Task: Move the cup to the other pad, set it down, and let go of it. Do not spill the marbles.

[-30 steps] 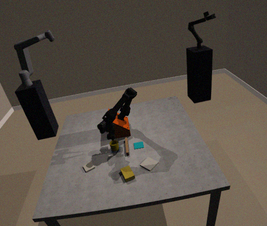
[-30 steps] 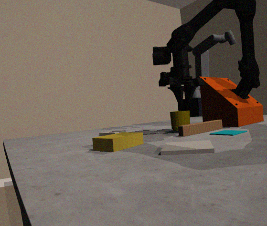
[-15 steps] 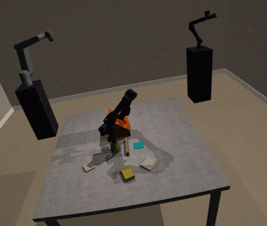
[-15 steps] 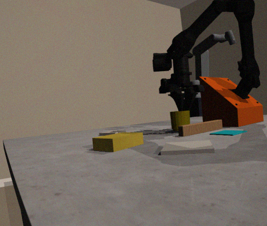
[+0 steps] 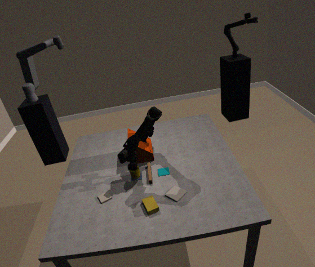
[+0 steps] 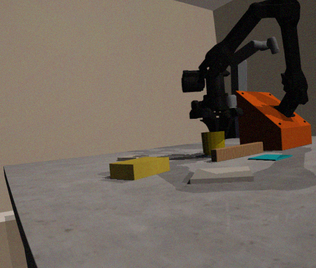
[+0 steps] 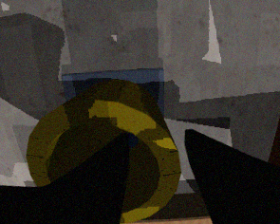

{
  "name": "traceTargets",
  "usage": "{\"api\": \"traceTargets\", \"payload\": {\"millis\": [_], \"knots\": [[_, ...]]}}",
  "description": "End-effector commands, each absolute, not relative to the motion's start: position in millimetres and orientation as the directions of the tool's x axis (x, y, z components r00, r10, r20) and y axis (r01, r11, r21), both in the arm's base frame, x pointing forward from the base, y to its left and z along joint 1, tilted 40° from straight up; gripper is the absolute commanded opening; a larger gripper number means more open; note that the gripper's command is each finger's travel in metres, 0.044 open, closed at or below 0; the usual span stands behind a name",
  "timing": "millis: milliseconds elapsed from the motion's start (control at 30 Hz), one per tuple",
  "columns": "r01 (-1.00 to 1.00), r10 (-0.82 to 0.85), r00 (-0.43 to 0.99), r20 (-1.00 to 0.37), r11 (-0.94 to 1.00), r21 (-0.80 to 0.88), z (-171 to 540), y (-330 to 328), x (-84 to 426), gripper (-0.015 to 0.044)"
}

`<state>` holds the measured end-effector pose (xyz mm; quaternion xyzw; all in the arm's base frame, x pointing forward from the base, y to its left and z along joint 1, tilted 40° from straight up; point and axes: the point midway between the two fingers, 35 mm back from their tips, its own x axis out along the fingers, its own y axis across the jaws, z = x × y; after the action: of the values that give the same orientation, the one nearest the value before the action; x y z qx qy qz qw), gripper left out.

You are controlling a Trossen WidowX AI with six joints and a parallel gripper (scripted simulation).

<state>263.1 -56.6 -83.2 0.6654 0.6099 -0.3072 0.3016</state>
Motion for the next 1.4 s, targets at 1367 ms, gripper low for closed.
{"api": "traceTargets", "payload": {"millis": [1367], "knots": [[0.997, 0.630, 0.062, -0.774, -0.077, 0.017, -61, -76, 259, 0.0000]]}}
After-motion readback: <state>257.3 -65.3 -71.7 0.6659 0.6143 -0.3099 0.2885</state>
